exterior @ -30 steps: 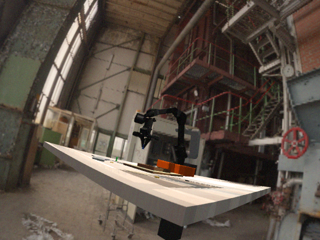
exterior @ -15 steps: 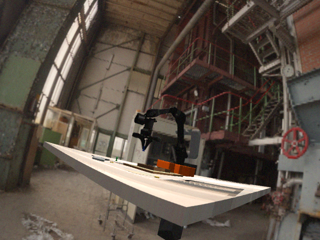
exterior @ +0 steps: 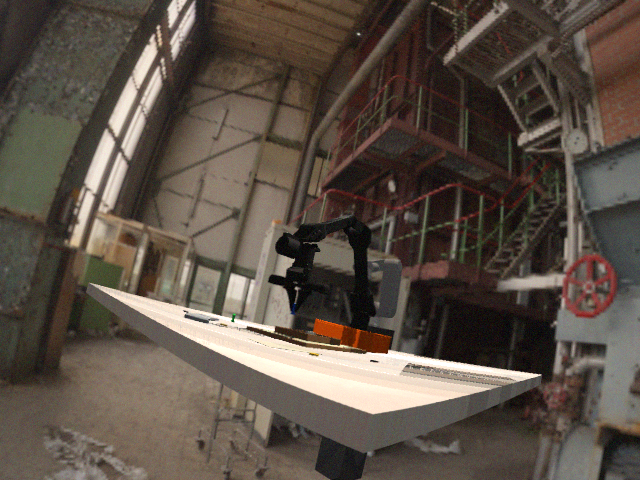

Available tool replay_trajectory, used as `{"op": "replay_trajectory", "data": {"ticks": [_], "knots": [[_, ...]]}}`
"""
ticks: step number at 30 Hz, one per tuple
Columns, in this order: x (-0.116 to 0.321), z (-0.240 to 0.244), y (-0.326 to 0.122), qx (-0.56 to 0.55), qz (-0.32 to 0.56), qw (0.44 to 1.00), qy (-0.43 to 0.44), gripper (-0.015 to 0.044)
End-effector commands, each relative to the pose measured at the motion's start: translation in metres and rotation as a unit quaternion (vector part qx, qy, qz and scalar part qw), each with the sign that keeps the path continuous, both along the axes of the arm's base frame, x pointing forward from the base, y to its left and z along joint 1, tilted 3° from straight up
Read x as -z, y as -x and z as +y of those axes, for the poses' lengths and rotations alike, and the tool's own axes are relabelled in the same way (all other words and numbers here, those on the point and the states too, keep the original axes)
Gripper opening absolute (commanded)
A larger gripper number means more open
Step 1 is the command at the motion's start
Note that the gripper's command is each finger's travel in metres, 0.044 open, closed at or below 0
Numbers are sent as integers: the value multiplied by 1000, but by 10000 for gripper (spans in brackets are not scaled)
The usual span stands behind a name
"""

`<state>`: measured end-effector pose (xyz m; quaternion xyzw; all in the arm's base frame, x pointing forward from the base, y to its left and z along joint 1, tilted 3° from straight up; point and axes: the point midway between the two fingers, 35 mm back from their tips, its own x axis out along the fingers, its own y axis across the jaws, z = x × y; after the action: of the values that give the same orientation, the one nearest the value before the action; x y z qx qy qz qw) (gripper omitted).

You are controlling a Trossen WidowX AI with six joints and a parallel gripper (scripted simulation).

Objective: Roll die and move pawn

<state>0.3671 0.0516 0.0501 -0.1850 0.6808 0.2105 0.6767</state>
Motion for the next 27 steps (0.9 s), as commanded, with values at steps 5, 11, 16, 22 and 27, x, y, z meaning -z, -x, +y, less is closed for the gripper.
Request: {"op": "replay_trajectory", "data": {"ticks": [5,11,16,22,27], "knots": [[16,55,-12,20,-8,1000,-9,0],[18,59,-12,22,-8,1000,-10,0],[38,60,-13,22,-8,1000,-10,0],[52,61,-12,22,-8,1000,-10,0],[54,61,-12,22,-8,1000,-10,0]]}}
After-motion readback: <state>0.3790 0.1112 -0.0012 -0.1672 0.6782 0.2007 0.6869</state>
